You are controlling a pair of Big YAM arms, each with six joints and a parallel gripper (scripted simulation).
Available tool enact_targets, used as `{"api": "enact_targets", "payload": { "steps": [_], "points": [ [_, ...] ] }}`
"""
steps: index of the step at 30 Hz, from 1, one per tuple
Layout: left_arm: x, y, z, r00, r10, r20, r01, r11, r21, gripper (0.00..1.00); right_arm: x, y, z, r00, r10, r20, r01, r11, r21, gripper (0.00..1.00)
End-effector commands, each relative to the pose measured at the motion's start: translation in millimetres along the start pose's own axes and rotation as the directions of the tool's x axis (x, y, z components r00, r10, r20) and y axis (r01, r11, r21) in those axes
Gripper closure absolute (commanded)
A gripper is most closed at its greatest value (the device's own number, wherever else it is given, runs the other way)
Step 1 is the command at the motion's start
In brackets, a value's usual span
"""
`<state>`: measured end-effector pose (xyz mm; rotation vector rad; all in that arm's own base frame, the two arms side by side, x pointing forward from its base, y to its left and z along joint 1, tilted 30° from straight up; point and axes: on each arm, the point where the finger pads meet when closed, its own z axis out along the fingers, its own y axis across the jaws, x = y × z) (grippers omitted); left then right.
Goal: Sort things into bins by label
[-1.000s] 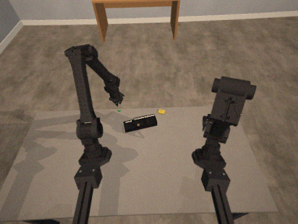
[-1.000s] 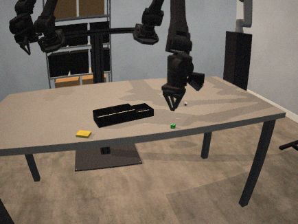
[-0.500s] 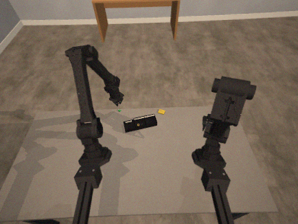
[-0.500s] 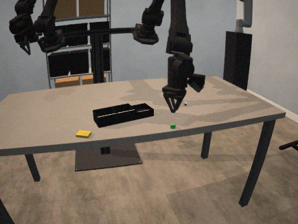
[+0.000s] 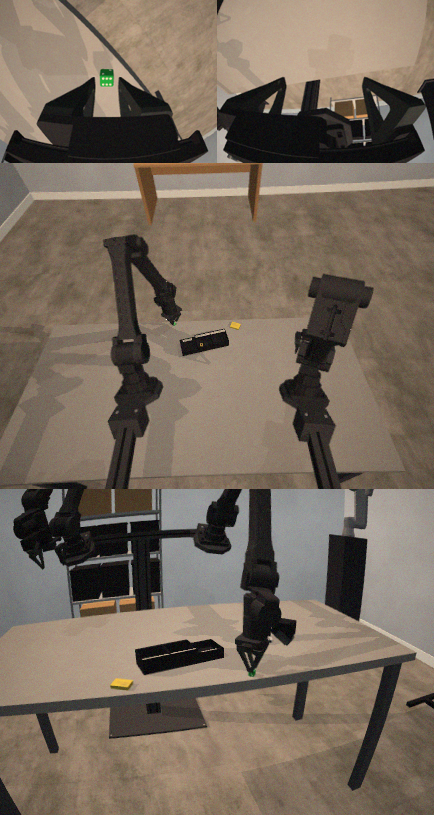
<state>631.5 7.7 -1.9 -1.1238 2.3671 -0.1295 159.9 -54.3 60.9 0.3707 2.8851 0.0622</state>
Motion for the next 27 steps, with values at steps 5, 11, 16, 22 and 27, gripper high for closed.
{"api": "enact_targets", "payload": {
  "steps": [5, 11, 16, 22, 27],
  "points": [
    [-7, -10, 13, 1.000, 0.015, 0.012, -0.015, 1.000, 0.018, 0.70, -4, -2, -2, 1.000, 0.013, 0.025, -0.014, 1.000, 0.004, 0.00],
    [-10, -8, 19, 1.000, 0.009, 0.015, -0.009, 1.000, 0.016, 0.70, -4, -2, -2, 1.000, 0.013, 0.025, -0.014, 1.000, 0.004, 0.00],
    [2, 8, 24, 1.000, 0.011, -0.006, -0.011, 1.000, -0.010, 0.70, -4, -2, -2, 1.000, 0.013, 0.025, -0.014, 1.000, 0.004, 0.00],
    [-11, -4, 15, 1.000, 0.008, 0.013, -0.008, 1.000, 0.012, 0.70, -4, -2, -2, 1.000, 0.013, 0.025, -0.014, 1.000, 0.004, 0.00],
    [-13, -6, 15, 1.000, 0.008, 0.013, -0.008, 1.000, 0.013, 0.70, -4, -2, -2, 1.000, 0.013, 0.025, -0.014, 1.000, 0.004, 0.00]
  ]
}}
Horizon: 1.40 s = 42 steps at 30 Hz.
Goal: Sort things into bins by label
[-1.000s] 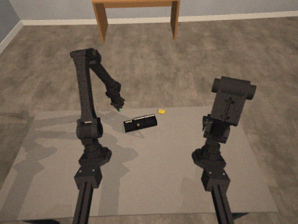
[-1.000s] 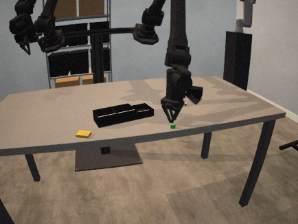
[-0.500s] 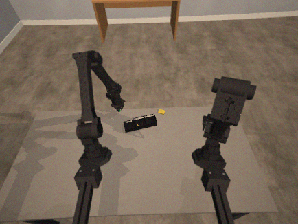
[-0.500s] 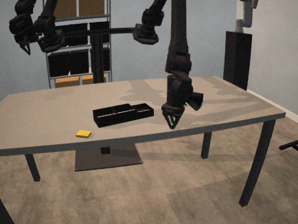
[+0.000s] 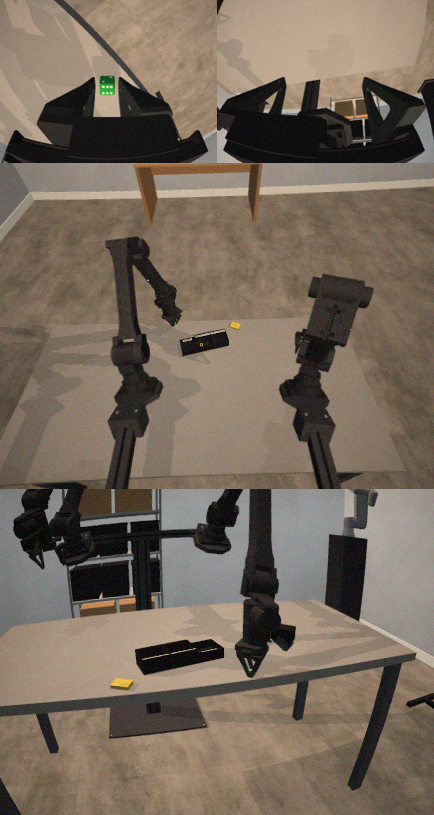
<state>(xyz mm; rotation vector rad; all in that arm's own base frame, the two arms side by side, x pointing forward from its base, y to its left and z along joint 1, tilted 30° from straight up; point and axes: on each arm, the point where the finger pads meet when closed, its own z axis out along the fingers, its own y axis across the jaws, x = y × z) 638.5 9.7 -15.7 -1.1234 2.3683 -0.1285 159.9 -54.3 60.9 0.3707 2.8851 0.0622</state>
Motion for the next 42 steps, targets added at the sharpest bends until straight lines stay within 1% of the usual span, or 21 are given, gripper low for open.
{"api": "enact_targets", "payload": {
  "steps": [1, 23, 24, 25, 28, 29, 30, 32, 33, 38, 42],
  "points": [
    [-8, -7, -4, 1.000, 0.003, 0.012, -0.004, 1.000, 0.015, 0.89, -4, -2, -2, 1.000, 0.013, 0.025, -0.014, 1.000, 0.004, 0.00],
    [-8, -8, -5, 1.000, 0.003, 0.012, -0.004, 1.000, 0.015, 0.89, -4, -2, -2, 1.000, 0.013, 0.025, -0.014, 1.000, 0.004, 0.00],
    [-18, -8, -7, 1.000, 0.004, 0.016, -0.005, 1.000, 0.015, 0.89, -4, -2, -2, 1.000, 0.013, 0.025, -0.014, 1.000, 0.004, 0.00],
    [-9, -8, -5, 1.000, 0.003, 0.012, -0.004, 1.000, 0.015, 0.89, -4, -2, -2, 1.000, 0.013, 0.025, -0.014, 1.000, 0.004, 0.00],
    [-9, -8, -5, 1.000, 0.003, 0.012, -0.004, 1.000, 0.015, 0.89, -4, -2, -2, 1.000, 0.013, 0.025, -0.014, 1.000, 0.004, 0.00],
    [-19, -9, -8, 1.000, 0.004, 0.018, -0.005, 1.000, 0.017, 0.89, -4, -2, -2, 1.000, 0.013, 0.025, -0.014, 1.000, 0.004, 0.00],
    [-9, -8, -6, 1.000, 0.003, 0.012, -0.004, 1.000, 0.015, 0.89, -4, -2, -2, 1.000, 0.013, 0.025, -0.014, 1.000, 0.004, 0.00],
    [-9, -8, -6, 1.000, 0.003, 0.012, -0.004, 1.000, 0.015, 0.89, -4, -2, -2, 1.000, 0.013, 0.025, -0.014, 1.000, 0.004, 0.00],
    [-14, -7, -18, 1.000, 0.009, 0.016, -0.009, 1.000, 0.017, 0.89, -4, -2, -2, 1.000, 0.013, 0.025, -0.014, 1.000, 0.004, 0.00],
    [-2, -10, -35, 1.000, 0.025, 0.006, -0.025, 1.000, 0.016, 0.89, -4, -2, -2, 1.000, 0.013, 0.025, -0.014, 1.000, 0.004, 0.00],
    [-2, -10, -48, 1.000, 0.015, 0.007, -0.015, 1.000, 0.016, 0.89, -4, -2, -2, 1.000, 0.013, 0.025, -0.014, 1.000, 0.004, 0.00]
  ]
}}
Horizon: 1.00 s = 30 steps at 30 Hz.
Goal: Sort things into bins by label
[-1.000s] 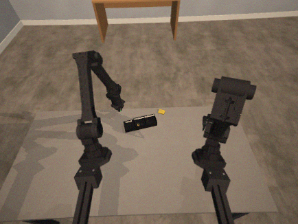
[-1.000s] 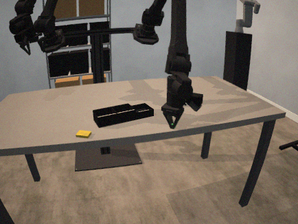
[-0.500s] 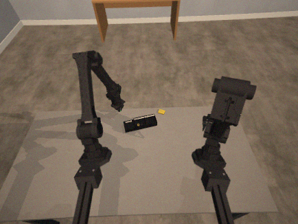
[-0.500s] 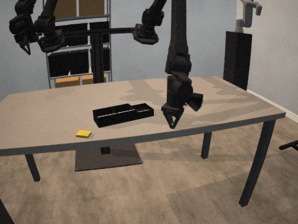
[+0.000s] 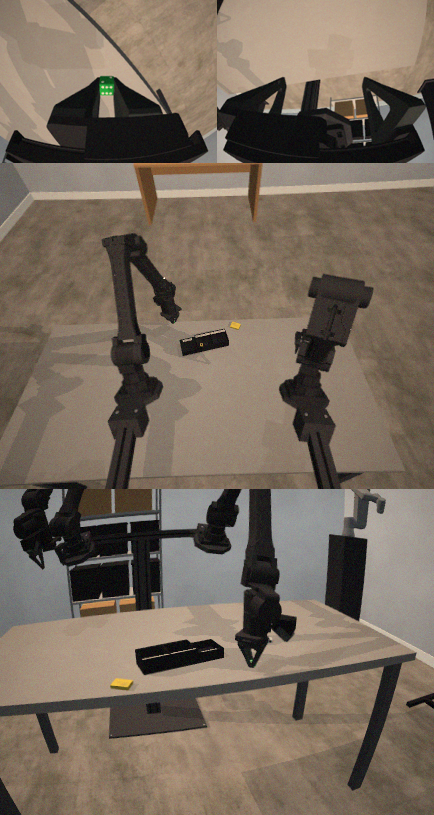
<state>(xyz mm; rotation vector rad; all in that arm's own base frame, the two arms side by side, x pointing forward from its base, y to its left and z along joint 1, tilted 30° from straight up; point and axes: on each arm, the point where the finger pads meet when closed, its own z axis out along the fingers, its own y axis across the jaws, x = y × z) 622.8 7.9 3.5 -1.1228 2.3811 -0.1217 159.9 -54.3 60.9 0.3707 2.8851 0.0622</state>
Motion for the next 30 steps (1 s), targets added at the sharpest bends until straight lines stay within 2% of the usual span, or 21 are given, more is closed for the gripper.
{"api": "enact_targets", "payload": {
  "steps": [1, 10, 14, 16, 18, 30],
  "points": [
    [-3, -14, -27, 1.000, 0.007, 0.015, -0.007, 1.000, 0.025, 0.89, -4, -2, -2, 1.000, 0.013, 0.025, -0.014, 1.000, 0.004, 0.00],
    [-3, -13, -51, 1.000, -0.001, 0.015, 0.001, 1.000, 0.025, 0.89, -4, -2, -2, 1.000, 0.013, 0.025, -0.014, 1.000, 0.004, 0.00],
    [2, -3, -32, 1.000, -0.005, 0.000, 0.005, 1.000, 0.000, 0.89, -4, -2, -2, 1.000, 0.013, 0.025, -0.014, 1.000, 0.004, 0.00],
    [-10, -12, -42, 1.000, -0.002, 0.021, 0.002, 1.000, 0.026, 0.89, -4, -2, -2, 1.000, 0.013, 0.025, -0.014, 1.000, 0.004, 0.00],
    [-1, -6, -34, 1.000, -0.007, 0.007, 0.007, 1.000, 0.008, 0.89, -4, -2, -2, 1.000, 0.013, 0.025, -0.014, 1.000, 0.004, 0.00],
    [2, -5, -32, 1.000, -0.004, 0.005, 0.004, 1.000, 0.008, 0.89, -4, -2, -2, 1.000, 0.013, 0.025, -0.014, 1.000, 0.004, 0.00]
  ]
}}
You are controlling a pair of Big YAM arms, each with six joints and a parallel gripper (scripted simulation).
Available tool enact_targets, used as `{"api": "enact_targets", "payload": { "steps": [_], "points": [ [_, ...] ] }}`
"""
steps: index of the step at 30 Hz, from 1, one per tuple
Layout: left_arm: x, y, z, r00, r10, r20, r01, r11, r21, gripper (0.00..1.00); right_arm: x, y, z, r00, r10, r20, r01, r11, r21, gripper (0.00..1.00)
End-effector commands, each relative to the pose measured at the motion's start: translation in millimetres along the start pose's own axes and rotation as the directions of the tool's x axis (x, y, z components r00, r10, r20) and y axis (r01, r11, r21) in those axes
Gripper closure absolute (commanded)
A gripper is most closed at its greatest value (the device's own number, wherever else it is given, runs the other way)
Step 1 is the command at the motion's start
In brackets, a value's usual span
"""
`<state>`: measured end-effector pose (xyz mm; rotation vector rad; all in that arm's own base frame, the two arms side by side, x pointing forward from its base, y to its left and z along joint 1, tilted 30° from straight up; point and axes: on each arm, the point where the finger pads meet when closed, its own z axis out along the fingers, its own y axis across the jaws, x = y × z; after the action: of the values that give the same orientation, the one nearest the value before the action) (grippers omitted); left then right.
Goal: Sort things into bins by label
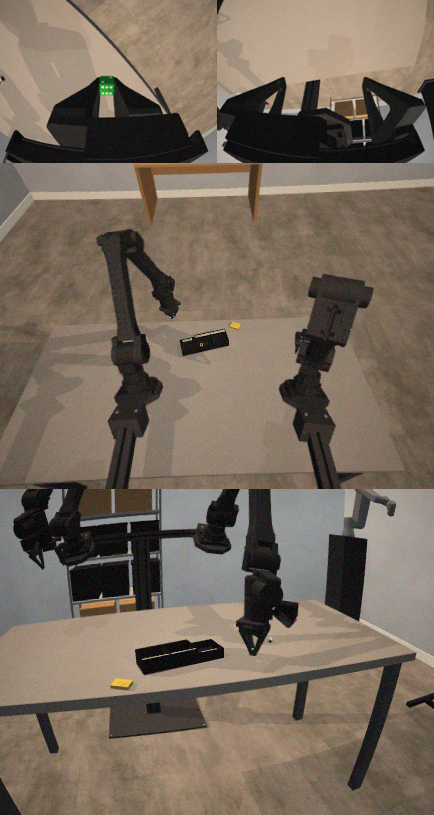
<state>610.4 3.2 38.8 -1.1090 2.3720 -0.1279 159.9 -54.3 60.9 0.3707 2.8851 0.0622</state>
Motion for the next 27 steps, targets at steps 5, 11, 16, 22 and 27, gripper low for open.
{"api": "enact_targets", "payload": {
  "steps": [5, 11, 16, 22, 27],
  "points": [
    [6, -2, 5, 1.000, -0.009, -0.003, 0.009, 1.000, -0.001, 0.89, -4, -2, -2, 1.000, 0.013, 0.025, -0.014, 1.000, 0.004, 0.00],
    [8, -2, 6, 1.000, -0.008, -0.004, 0.008, 1.000, -0.002, 0.89, -4, -2, -2, 1.000, 0.013, 0.025, -0.014, 1.000, 0.004, 0.00],
    [-7, -13, -21, 1.000, -0.014, 0.017, 0.013, 1.000, 0.024, 0.89, -4, -2, -2, 1.000, 0.013, 0.025, -0.014, 1.000, 0.004, 0.00],
    [15, -6, -18, 1.000, -0.011, 0.020, 0.010, 0.999, 0.031, 0.89, -4, -2, -2, 1.000, 0.013, 0.025, -0.014, 1.000, 0.004, 0.00],
    [38, 2, -17, 1.000, -0.011, 0.019, 0.010, 0.999, 0.031, 0.89, -4, -2, -2, 1.000, 0.013, 0.025, -0.014, 1.000, 0.004, 0.00]
  ]
}}
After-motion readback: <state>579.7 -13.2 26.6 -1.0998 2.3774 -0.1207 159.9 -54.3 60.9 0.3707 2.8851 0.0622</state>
